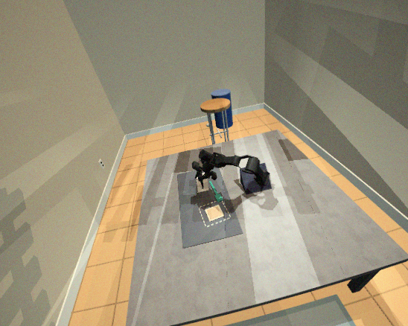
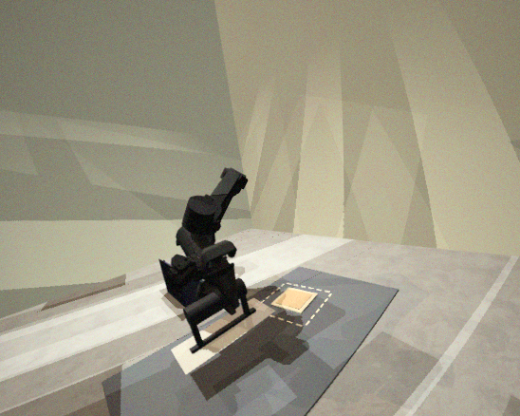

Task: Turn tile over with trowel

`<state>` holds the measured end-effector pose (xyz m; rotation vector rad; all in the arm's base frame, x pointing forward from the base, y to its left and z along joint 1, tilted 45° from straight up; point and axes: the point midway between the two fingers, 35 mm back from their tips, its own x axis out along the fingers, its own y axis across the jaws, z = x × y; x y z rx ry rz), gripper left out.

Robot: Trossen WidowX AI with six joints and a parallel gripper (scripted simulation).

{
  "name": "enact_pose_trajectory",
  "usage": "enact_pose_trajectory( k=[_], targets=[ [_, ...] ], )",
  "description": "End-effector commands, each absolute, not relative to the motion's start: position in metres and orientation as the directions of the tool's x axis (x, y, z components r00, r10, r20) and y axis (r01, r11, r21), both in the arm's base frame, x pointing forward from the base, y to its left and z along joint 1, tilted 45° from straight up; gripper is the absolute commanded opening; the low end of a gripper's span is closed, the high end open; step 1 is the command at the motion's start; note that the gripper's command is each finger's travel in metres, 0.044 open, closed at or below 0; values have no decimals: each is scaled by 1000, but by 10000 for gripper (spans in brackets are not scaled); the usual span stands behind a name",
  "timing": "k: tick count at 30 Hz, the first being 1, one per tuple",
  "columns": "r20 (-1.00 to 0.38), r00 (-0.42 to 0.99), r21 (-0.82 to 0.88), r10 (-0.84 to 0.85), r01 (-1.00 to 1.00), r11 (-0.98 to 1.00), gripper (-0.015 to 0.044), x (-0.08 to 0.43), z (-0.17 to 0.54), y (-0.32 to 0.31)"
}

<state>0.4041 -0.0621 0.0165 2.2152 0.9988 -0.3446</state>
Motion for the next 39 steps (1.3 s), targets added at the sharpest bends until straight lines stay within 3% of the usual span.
enact_pose_trajectory(
  k=[1,21,39],
  targets=[
    [-549,670,404,500,736,-543,0,412,4,-75],
    [-861,468,102,201,545,-832,0,411,-70,-118],
    [-981,179,113,-71,240,-964,0,389,-114,-154]
  ],
)
